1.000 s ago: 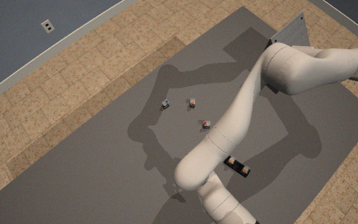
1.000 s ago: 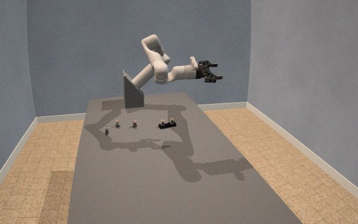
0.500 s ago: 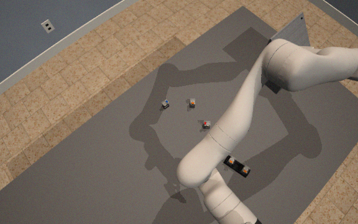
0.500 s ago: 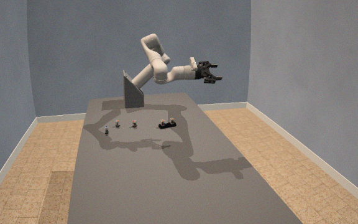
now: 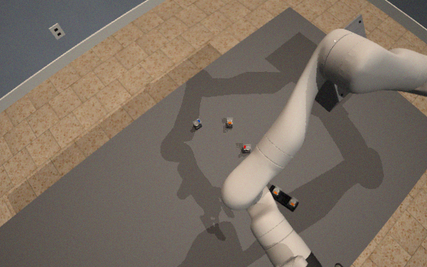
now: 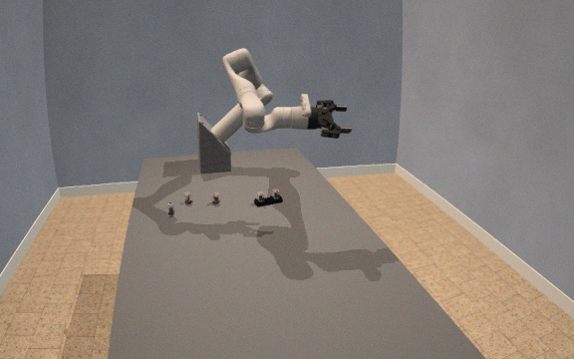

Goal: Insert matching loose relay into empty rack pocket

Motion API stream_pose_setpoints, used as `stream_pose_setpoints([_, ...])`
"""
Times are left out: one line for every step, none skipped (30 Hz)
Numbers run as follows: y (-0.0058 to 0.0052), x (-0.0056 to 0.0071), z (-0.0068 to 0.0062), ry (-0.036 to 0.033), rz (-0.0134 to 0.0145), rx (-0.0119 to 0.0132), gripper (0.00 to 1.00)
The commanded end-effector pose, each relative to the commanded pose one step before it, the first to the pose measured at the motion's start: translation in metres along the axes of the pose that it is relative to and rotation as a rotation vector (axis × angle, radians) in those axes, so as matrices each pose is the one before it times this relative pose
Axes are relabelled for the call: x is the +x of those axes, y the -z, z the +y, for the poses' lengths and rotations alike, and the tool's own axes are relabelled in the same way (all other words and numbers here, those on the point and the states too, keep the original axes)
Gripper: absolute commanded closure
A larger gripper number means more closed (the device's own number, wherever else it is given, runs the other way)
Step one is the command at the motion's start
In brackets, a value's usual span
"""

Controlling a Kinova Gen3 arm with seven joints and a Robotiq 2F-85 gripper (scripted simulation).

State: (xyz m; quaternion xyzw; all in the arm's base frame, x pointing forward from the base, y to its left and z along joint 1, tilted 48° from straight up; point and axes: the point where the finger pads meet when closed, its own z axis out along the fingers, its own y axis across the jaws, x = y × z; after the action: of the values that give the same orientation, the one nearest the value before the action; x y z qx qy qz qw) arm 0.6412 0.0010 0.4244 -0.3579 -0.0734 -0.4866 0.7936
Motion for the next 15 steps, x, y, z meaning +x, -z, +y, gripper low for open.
stream_pose_setpoints([0.00502,-0.00133,-0.00485,-0.01873,0.00513,-0.02675,0.0])
stream_pose_setpoints([0.00132,-0.00223,0.00026,-0.0114,0.00212,-0.01278,0.0])
stream_pose_setpoints([0.00145,-0.00244,0.00031,-0.01193,0.00211,-0.01343,0.0])
stream_pose_setpoints([0.00159,-0.00267,0.00037,-0.01246,0.0021,-0.01409,0.0])
stream_pose_setpoints([0.00173,-0.00291,0.00043,-0.013,0.00207,-0.01475,0.0])
stream_pose_setpoints([0.00187,-0.00313,0.0005,-0.0136,0.00208,-0.01548,0.0])
stream_pose_setpoints([0.00158,-0.00271,0.00066,-0.01582,0.00311,-0.01748,0.0])
stream_pose_setpoints([0.00177,-0.00298,0.00079,-0.01645,0.00311,-0.0183,0.0])
stream_pose_setpoints([0.00198,-0.00327,0.00094,-0.01708,0.00309,-0.01913,0.0])
stream_pose_setpoints([0.0022,-0.00357,0.0011,-0.01771,0.00307,-0.01997,0.0])
stream_pose_setpoints([0.00243,-0.00389,0.00128,-0.01834,0.00305,-0.02082,0.0])
stream_pose_setpoints([0.00231,-0.00383,0.00142,-0.02004,0.0035,-0.02244,0.0])
stream_pose_setpoints([0.0,0.0,0.0,0.0,0.0,0.0,0.0])
stream_pose_setpoints([0.0,0.0,0.0,0.0,0.0,0.0,0.0])
stream_pose_setpoints([0.00223,-0.0038,0.00162,-0.0218,0.004,-0.02419,0.0])
